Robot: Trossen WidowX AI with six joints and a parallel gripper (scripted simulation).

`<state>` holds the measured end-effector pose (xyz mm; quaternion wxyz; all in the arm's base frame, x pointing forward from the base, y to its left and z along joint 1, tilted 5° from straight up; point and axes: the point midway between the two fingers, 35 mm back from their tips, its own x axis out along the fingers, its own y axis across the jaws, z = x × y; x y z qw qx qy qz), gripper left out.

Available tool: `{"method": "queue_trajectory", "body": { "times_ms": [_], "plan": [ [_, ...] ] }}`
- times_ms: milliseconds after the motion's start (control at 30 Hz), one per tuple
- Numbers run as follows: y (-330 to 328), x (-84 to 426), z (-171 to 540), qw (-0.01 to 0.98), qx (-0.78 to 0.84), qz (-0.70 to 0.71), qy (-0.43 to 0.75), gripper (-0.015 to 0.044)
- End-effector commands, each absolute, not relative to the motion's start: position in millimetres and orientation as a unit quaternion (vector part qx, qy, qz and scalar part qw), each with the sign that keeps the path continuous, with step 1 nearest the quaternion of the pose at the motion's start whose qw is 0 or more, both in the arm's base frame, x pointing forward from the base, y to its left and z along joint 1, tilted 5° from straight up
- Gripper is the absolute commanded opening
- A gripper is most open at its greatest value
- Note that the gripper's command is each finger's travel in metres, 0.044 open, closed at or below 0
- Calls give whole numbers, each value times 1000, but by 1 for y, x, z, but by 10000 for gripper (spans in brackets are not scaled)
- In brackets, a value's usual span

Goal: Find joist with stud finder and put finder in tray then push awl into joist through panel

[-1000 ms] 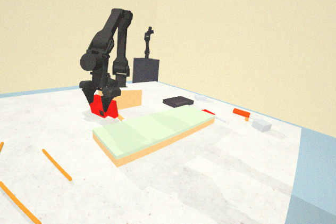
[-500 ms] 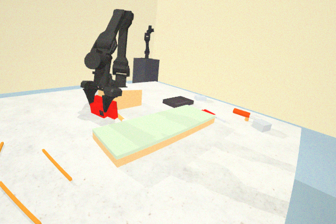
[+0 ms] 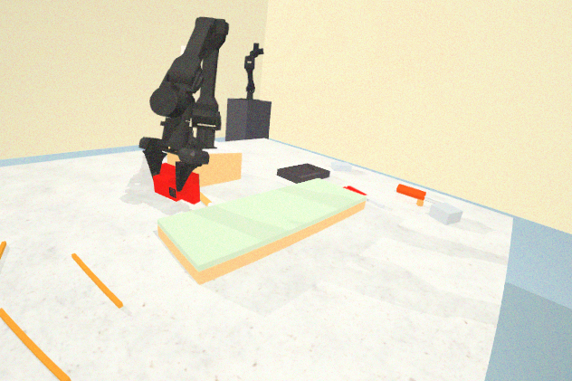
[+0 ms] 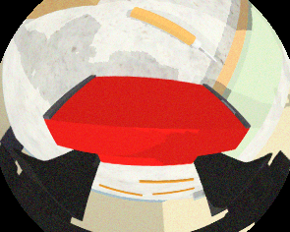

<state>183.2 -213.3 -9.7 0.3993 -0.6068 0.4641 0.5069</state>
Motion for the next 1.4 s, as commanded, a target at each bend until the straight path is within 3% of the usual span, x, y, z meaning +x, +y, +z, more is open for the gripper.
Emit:
{"method": "queue_trajectory", "body": {
  "times_ms": [0, 1367],
  "plan": [
    [-214, 184, -7, 393, -615, 495, 472, 0],
    [-208, 183, -10, 340, -664, 427, 511, 0]
  ]
}}
